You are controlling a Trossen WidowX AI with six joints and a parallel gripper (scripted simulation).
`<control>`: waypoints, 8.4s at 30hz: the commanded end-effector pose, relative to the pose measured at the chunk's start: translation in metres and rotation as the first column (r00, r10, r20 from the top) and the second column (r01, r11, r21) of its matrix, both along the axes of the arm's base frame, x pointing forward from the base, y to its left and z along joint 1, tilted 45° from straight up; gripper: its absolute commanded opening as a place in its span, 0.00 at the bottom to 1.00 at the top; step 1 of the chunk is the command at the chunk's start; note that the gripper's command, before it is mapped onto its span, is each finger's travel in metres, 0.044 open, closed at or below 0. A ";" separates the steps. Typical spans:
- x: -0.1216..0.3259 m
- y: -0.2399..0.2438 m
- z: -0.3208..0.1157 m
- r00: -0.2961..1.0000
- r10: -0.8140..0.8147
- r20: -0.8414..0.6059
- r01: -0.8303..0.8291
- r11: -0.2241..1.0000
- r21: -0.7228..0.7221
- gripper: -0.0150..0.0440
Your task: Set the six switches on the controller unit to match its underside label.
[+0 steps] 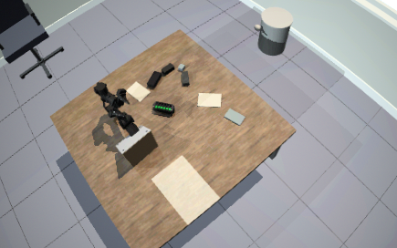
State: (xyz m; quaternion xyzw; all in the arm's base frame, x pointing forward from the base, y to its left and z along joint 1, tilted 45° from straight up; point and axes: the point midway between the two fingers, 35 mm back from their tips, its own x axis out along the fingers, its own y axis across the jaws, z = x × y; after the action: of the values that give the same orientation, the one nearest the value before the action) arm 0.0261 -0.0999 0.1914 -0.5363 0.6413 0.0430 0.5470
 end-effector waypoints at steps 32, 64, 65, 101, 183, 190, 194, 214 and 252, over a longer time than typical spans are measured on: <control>0.176 0.054 -0.107 0.541 0.658 0.524 -0.835 0.346 0.428 0.25; 0.178 0.169 -0.174 0.300 0.647 0.701 -0.851 -0.151 0.504 0.25; 0.178 0.170 -0.175 0.300 0.647 0.701 -0.851 -0.151 0.504 0.25; 0.180 0.196 -0.194 0.299 0.640 0.708 -0.852 -0.155 0.500 0.25; 0.175 0.158 -0.156 0.298 0.637 0.711 -0.853 -0.156 0.497 0.25; 0.178 0.157 -0.156 0.301 0.642 0.705 -0.848 -0.158 0.505 0.25; 0.198 0.151 -0.152 0.318 0.669 0.672 -0.818 -0.165 0.551 0.25; 0.295 0.135 -0.155 0.335 0.817 0.469 -0.627 -0.178 0.758 0.25; 0.337 0.164 -0.197 0.296 0.888 0.352 -0.513 -0.163 0.843 0.25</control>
State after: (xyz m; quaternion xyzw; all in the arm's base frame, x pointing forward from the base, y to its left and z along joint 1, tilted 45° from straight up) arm 0.3641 0.0610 -0.0007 -0.4111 0.1703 0.7625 0.4697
